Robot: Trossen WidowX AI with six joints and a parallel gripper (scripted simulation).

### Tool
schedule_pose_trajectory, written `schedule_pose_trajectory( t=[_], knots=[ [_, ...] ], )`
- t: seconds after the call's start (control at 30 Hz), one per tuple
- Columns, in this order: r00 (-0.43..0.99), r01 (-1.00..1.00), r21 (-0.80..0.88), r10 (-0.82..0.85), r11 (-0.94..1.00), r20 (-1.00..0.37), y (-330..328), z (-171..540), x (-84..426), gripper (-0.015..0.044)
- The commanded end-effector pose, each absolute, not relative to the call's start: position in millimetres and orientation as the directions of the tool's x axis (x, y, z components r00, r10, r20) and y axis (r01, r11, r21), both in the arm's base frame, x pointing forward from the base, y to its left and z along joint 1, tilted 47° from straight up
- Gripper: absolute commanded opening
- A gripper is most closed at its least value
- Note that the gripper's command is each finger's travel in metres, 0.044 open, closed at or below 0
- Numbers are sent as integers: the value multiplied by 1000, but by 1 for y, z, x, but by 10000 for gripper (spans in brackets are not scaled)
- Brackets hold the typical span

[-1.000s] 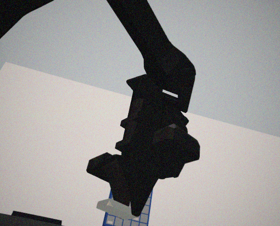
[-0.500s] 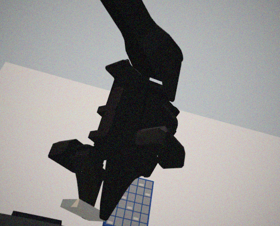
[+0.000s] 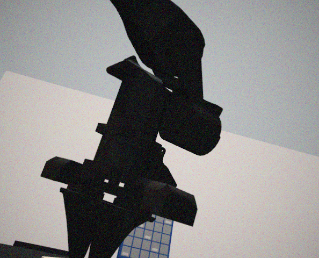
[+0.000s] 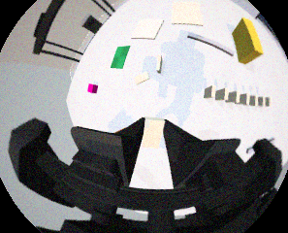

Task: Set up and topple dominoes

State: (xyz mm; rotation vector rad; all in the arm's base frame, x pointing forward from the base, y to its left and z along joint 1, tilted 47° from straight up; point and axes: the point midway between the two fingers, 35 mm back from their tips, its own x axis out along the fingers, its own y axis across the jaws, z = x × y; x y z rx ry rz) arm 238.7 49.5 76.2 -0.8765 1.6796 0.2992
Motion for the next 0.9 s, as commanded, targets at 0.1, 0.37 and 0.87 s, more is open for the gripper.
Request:
schedule_pose_trajectory(
  t=[0.1, 0.37, 0.87],
  knots=[
    [-22, -684, -160, -240, 712, -970, 46, 71, 233, 107],
    [59, -697, -93, -73, 711, -996, 43, 68, 232, 107],
    [286, -753, -98, 189, 650, -940, 41, 70, 234, 107]
  ],
)
